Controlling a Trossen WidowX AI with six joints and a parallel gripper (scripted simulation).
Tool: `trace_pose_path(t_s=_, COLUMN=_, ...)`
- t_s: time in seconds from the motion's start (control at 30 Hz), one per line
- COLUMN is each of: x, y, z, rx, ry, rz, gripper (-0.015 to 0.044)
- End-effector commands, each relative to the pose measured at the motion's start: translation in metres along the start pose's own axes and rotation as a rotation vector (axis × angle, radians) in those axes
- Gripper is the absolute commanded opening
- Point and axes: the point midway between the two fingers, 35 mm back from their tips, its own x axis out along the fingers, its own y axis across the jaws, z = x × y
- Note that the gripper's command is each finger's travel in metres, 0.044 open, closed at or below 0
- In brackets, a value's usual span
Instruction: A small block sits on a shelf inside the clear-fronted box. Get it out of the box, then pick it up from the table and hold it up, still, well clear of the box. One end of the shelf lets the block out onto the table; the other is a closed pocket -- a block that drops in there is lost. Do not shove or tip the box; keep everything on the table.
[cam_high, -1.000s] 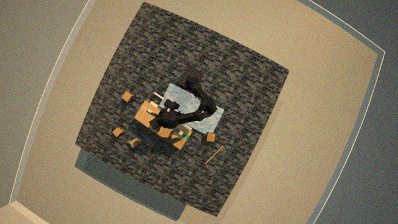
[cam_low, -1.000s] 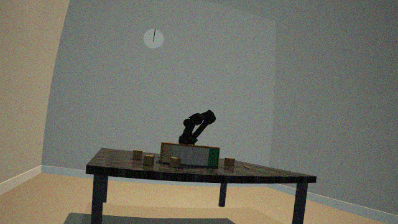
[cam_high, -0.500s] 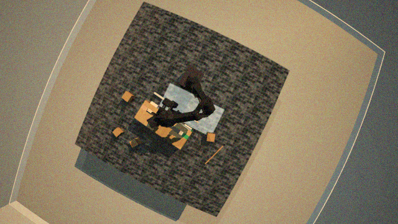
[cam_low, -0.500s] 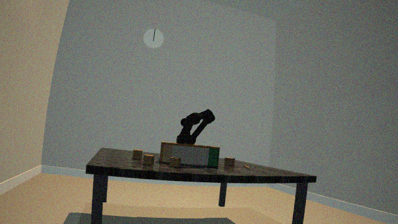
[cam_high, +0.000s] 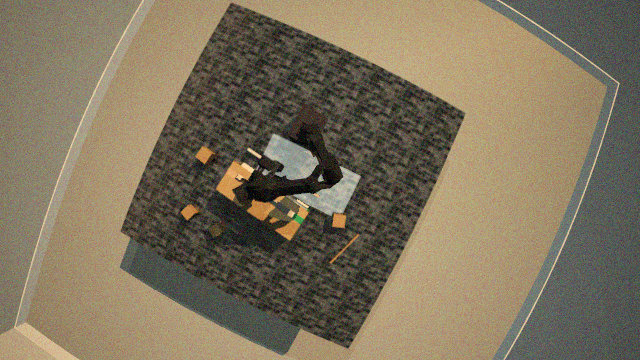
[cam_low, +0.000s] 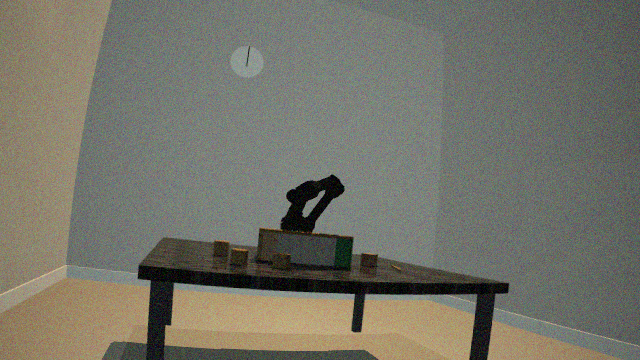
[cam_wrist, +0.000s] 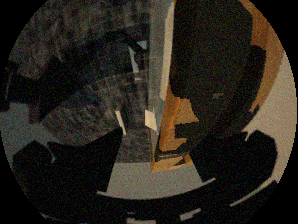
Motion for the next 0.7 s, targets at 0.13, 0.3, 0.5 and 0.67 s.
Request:
trace_pose_path(t_s=0.13, x=0.005, y=0.000, z=-0.009, rx=-0.001, ry=0.002, rz=0.006, gripper=0.0400)
trace_pose_path(t_s=0.3, x=0.006, y=0.000, z=-0.014, rx=-0.001, ry=0.002, rz=0.006, gripper=0.0400)
trace_pose_path(t_s=0.5, x=0.008, y=0.000, z=-0.020, rx=-0.001, ry=0.003, rz=0.005, gripper=0.0400)
trace_pose_path(t_s=0.67, x=0.010, y=0.000, z=-0.024, rx=-0.001, ry=0.003, rz=0.005, gripper=0.0400)
